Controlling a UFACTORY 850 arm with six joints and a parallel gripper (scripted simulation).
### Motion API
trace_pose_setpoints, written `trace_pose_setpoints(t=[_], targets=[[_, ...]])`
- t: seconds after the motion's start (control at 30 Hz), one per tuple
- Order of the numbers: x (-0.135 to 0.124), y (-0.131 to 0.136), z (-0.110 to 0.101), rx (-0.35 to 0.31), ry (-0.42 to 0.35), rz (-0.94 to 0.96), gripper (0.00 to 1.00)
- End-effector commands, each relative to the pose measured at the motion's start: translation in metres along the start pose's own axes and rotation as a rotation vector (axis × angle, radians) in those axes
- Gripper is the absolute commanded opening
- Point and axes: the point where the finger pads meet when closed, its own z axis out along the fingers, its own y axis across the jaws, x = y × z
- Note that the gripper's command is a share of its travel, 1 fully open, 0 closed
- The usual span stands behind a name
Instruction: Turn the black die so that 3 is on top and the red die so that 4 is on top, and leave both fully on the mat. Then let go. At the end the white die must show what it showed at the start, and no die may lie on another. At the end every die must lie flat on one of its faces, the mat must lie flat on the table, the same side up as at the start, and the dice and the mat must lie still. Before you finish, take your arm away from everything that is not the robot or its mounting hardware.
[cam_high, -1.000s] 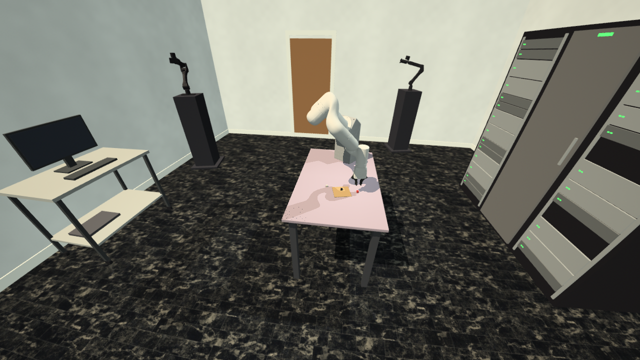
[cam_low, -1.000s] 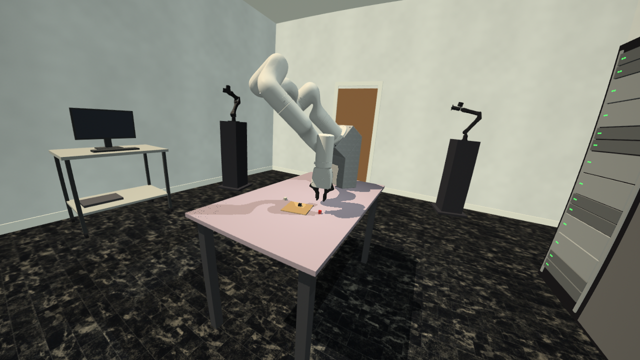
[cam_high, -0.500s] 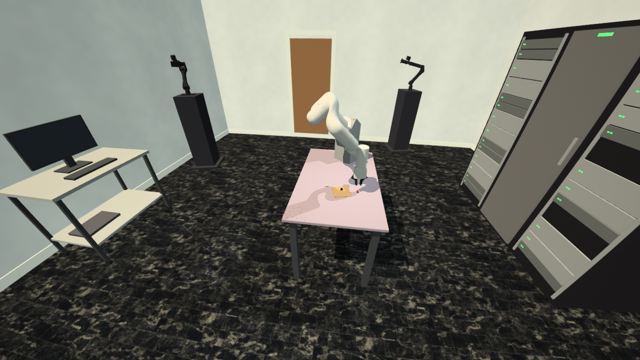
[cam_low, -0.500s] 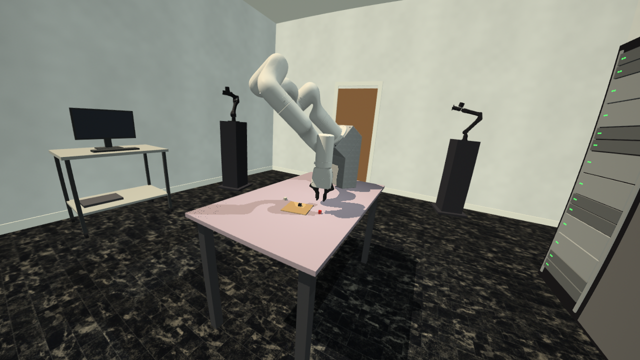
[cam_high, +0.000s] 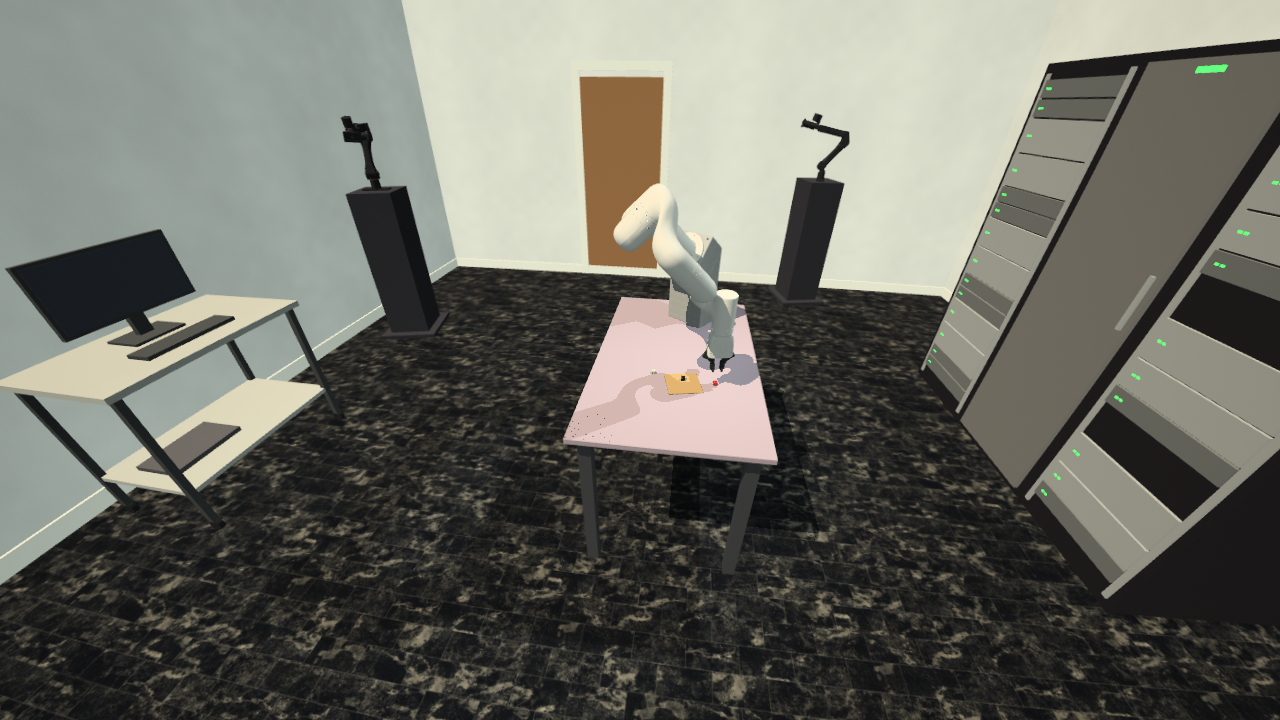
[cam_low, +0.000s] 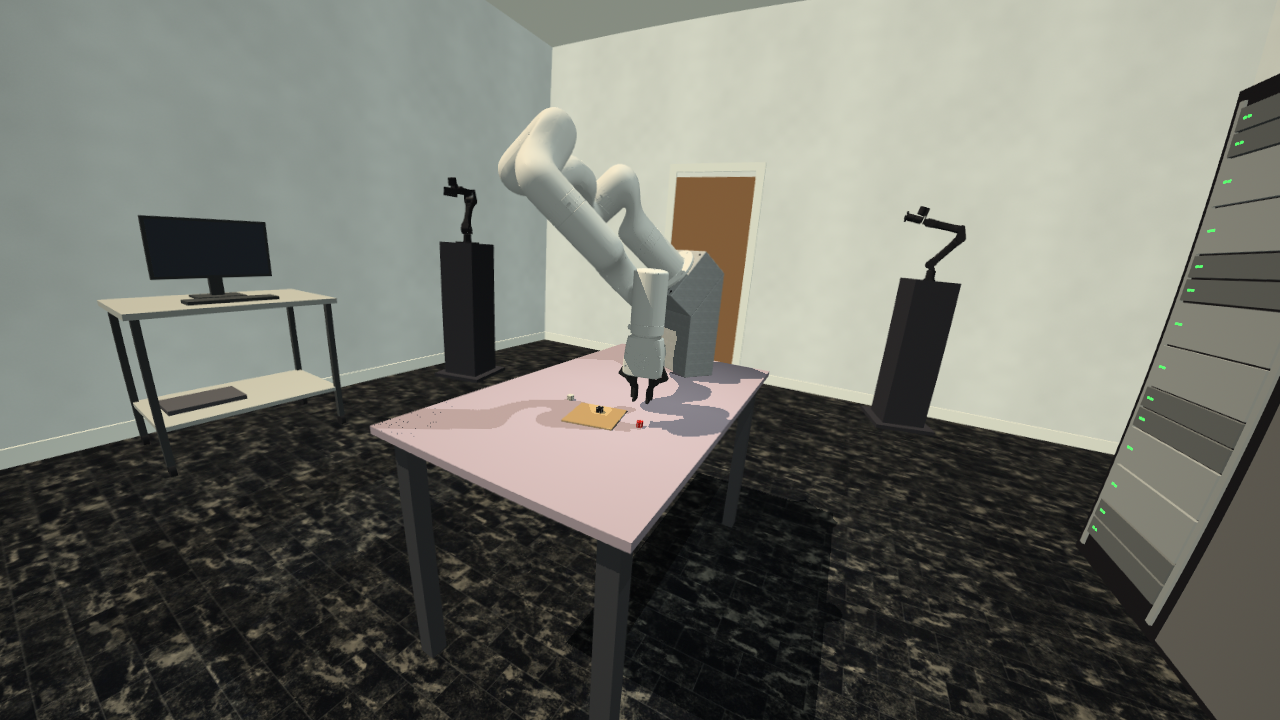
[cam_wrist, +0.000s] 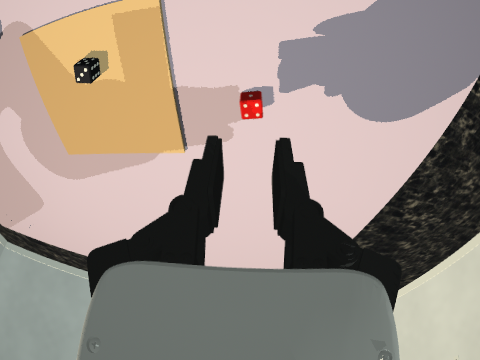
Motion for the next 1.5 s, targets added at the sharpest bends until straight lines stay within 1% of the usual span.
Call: trace_pose_setpoints(t=[0.0, 0.2, 1.07, 1.47], targets=[[-0.001, 0.0, 0.003, 0.0, -0.001, 0.0, 0.31], [-0.001, 0.0, 0.007, 0.0, -0.001, 0.0, 0.31], [-0.001, 0.0, 0.042, 0.0, -0.001, 0.0, 0.31], [-0.002, 0.0, 0.048, 0.0, -0.001, 0.0, 0.31]])
